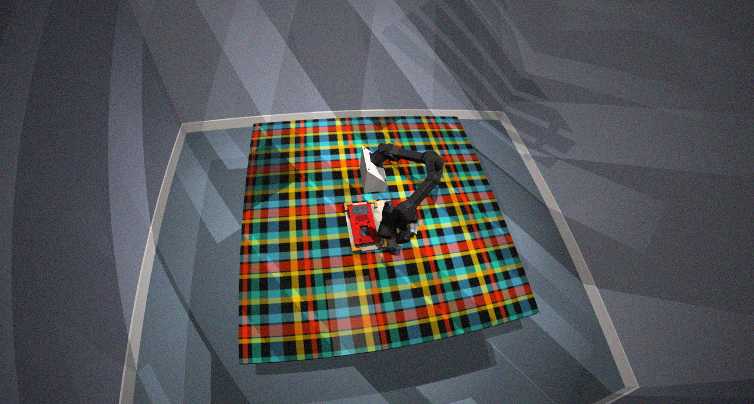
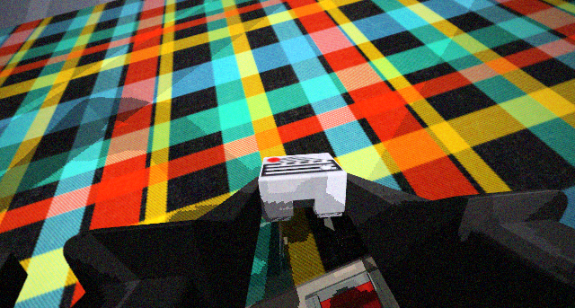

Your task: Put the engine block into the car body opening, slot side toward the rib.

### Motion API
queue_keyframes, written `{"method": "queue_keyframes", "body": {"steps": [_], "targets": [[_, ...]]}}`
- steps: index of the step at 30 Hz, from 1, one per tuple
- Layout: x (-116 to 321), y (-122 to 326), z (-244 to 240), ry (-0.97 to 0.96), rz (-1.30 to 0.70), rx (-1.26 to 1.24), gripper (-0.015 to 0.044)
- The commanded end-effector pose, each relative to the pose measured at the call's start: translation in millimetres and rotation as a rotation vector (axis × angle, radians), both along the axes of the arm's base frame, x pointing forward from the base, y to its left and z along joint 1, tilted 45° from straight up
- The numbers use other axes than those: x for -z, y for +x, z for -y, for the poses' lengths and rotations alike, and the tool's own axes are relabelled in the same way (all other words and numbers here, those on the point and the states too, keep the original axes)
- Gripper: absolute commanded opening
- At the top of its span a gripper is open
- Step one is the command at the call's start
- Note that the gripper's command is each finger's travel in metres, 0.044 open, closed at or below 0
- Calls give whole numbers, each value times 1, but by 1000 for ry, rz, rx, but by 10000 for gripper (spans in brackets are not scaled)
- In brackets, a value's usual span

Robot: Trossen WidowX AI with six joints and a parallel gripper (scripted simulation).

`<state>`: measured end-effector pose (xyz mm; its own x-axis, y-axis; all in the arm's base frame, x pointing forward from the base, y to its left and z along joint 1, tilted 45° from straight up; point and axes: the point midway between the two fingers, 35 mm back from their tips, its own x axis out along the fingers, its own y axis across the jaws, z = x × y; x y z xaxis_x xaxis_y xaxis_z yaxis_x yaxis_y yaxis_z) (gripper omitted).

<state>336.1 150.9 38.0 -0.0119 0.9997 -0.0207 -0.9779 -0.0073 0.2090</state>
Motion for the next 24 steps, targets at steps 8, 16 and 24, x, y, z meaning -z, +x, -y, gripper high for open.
{"method": "queue_keyframes", "body": {"steps": [8,16,24], "targets": [[11,3,-2,-6,13,0,52],[11,3,-2,-6,13,0,262],[11,3,-2,-6,13,0,440]]}}
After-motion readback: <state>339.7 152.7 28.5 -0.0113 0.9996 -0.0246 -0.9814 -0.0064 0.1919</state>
